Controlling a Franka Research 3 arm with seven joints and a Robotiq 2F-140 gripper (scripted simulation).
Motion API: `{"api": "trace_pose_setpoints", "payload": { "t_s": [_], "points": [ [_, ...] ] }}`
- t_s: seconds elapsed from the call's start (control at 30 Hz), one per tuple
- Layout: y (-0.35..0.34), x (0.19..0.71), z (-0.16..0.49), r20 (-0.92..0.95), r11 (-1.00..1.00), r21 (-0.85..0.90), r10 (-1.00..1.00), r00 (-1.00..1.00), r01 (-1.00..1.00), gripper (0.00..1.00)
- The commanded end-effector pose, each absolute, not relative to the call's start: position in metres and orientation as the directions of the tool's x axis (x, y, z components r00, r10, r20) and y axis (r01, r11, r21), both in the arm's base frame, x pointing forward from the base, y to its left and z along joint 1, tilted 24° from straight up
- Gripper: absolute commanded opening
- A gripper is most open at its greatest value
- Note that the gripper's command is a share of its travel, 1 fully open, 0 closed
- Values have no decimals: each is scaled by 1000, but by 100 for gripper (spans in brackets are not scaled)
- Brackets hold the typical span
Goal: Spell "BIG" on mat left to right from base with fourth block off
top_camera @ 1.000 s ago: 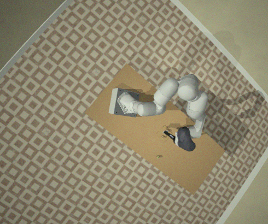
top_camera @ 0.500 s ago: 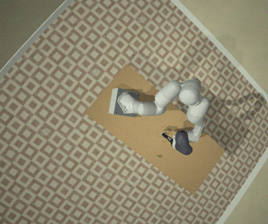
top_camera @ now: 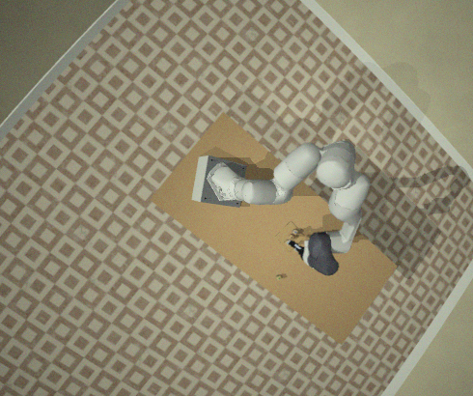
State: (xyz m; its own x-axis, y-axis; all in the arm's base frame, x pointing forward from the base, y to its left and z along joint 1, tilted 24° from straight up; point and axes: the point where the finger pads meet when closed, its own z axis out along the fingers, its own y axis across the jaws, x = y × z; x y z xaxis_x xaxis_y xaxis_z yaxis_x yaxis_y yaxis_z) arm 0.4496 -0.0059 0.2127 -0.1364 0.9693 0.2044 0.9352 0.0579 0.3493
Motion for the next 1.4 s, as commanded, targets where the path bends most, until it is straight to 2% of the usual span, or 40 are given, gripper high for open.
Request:
{"api": "trace_pose_setpoints", "payload": {
  "t_s": [0.0, 1.37],
  "points": [
    [-8, 450, 213, 197, 69, 353, 969, -147, 933, 35],
    [-6, 454, 204, 197, 69, 353, 969, -147, 933, 35]
  ]
}}
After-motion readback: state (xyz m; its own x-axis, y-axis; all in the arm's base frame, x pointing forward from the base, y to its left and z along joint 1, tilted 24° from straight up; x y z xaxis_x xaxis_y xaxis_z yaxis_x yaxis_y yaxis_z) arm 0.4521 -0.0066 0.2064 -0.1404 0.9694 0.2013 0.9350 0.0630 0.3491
